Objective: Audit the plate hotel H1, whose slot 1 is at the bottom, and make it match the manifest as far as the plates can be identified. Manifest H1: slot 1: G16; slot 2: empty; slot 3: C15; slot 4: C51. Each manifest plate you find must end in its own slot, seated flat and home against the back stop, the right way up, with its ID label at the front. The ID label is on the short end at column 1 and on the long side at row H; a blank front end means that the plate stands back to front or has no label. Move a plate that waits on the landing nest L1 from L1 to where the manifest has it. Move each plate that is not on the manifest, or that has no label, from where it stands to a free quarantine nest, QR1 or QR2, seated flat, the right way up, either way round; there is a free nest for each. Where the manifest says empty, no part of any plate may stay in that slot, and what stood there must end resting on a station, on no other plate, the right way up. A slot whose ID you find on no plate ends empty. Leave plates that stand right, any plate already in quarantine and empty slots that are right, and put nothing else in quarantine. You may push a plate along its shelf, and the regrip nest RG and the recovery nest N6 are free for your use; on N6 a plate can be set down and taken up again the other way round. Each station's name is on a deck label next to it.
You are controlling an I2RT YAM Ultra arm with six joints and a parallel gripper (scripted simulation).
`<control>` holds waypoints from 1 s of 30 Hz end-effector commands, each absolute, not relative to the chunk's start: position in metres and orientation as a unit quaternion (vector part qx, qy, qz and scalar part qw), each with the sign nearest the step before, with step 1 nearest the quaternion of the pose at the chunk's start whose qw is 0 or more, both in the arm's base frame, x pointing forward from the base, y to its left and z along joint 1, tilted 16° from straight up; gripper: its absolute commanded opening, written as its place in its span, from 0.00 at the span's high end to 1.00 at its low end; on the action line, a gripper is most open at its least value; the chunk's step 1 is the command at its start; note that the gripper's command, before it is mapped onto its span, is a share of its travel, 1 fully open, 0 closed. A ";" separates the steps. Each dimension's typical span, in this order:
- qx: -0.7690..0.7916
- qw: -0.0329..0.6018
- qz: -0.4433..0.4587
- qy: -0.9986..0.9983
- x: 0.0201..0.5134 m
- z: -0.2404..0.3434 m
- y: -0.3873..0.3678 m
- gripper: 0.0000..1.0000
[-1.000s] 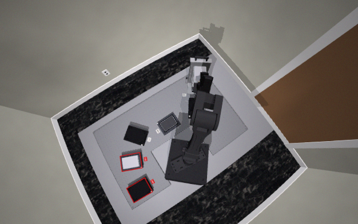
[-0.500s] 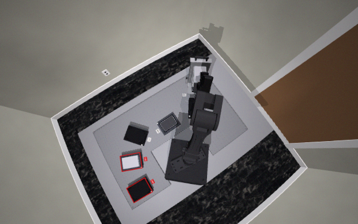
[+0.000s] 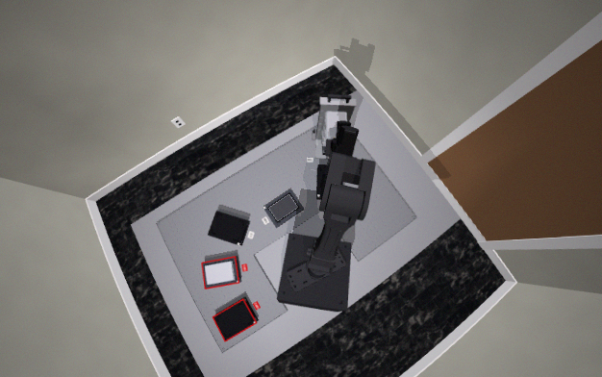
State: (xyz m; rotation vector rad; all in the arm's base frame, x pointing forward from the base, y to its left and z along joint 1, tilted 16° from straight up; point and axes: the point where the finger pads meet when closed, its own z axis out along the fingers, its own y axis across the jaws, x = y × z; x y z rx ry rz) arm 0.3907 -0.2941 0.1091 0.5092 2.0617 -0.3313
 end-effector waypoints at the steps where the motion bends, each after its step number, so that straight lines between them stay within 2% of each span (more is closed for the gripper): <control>1: 0.203 0.495 -0.144 0.832 0.397 0.125 -0.298 1.00; 30: 0.203 0.495 -0.144 0.833 0.361 0.113 -0.279 1.00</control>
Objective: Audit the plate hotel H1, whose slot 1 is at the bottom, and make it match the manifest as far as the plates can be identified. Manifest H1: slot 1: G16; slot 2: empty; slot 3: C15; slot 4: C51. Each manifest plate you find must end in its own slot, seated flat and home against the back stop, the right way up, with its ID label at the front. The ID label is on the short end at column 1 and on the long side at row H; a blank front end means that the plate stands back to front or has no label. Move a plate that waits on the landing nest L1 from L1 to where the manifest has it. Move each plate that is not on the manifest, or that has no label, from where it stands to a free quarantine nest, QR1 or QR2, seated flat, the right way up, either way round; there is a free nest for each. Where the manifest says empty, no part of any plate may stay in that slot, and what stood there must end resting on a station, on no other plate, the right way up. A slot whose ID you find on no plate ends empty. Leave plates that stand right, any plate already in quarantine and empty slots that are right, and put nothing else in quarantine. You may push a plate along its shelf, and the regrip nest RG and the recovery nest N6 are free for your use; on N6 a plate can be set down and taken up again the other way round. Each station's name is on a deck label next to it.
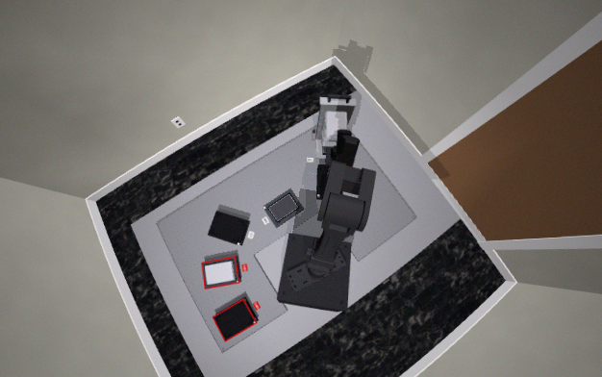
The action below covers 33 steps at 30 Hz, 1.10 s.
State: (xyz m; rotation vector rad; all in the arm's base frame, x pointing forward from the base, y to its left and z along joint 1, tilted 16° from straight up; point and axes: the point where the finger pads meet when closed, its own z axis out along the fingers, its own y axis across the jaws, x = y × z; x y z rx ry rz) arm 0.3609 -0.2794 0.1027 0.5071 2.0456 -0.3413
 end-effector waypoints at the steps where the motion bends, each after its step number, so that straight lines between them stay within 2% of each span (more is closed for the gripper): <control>1: 0.203 0.495 -0.144 0.833 0.360 0.113 -0.278 1.00; 33: 0.203 0.494 -0.144 0.833 0.320 0.100 -0.257 1.00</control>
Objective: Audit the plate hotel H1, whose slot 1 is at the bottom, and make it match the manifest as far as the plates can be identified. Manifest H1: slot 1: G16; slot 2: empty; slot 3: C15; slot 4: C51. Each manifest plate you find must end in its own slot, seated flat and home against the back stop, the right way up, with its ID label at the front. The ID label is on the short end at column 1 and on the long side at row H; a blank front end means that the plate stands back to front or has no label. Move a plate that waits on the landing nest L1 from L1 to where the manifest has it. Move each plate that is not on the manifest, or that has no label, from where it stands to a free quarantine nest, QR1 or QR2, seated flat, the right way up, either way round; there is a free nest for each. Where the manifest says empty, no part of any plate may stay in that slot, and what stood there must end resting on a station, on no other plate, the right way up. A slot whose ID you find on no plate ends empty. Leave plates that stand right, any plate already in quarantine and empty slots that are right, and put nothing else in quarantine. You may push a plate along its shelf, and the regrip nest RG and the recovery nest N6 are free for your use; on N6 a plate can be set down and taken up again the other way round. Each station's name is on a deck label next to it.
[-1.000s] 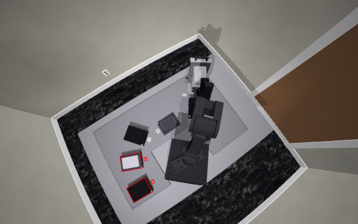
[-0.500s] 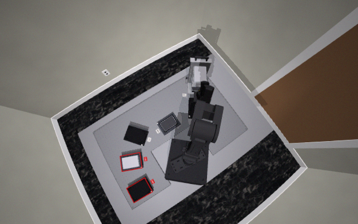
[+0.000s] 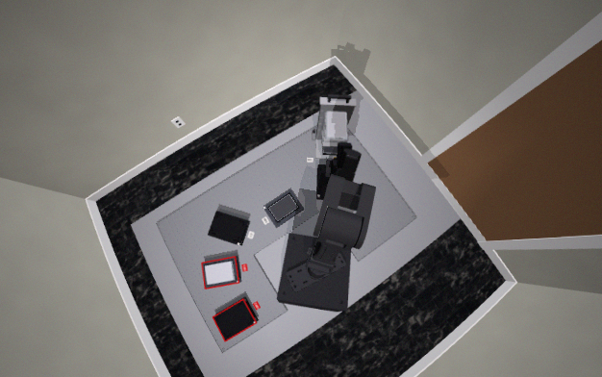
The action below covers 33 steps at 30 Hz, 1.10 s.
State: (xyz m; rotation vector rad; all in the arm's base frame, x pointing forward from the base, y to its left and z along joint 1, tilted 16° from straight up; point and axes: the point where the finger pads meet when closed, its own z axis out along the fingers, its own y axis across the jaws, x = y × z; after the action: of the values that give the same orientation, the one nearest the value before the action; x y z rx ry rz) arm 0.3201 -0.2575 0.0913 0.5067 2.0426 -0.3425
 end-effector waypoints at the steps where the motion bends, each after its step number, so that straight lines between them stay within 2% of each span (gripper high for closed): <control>1: 0.203 0.494 -0.144 0.833 0.319 0.099 -0.257 1.00; 19: 0.203 0.494 -0.144 0.833 0.308 0.076 -0.252 1.00; 33: 0.203 0.494 -0.143 0.833 0.318 0.070 -0.213 1.00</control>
State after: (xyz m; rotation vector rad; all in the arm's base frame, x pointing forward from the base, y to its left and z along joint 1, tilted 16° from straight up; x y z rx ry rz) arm 0.3159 -0.2131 0.0626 0.4753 2.0501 -0.3220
